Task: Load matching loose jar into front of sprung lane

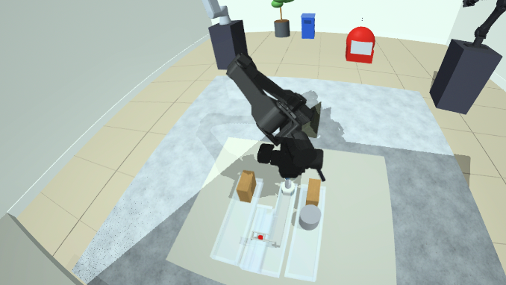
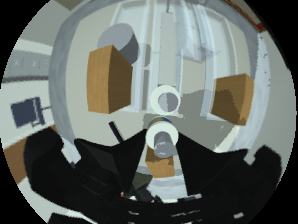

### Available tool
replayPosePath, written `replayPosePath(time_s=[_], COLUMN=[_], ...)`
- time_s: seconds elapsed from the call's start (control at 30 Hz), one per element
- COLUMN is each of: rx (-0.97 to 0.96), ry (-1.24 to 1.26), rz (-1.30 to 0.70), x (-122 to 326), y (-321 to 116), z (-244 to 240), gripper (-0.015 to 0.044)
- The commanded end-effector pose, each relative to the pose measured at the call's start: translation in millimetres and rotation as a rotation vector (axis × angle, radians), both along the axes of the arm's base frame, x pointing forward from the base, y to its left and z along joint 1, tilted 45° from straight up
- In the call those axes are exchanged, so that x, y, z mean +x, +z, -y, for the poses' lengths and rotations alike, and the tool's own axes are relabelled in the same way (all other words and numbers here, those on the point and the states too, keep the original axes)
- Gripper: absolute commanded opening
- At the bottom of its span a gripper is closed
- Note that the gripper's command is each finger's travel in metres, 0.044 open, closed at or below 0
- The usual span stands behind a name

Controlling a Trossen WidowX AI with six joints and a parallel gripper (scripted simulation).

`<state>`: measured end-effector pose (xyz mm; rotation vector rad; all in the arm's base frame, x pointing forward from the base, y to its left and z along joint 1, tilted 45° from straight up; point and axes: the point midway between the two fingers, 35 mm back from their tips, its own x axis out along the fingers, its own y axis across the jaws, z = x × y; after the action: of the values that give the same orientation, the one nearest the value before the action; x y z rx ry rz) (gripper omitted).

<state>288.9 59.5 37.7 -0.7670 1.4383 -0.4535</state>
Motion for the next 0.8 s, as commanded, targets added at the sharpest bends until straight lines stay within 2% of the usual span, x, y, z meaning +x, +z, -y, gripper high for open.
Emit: replayPosePath(time_s=[0.0, 0.77], rx=[-0.002, -0.002], ry=[0.005, 0.005], rz=[0.003, 0.003], x=[2.9, 10.8], y=[0.2, -0.2], z=[-0.7, -2.3], gripper=[0.0000, 0.0000])
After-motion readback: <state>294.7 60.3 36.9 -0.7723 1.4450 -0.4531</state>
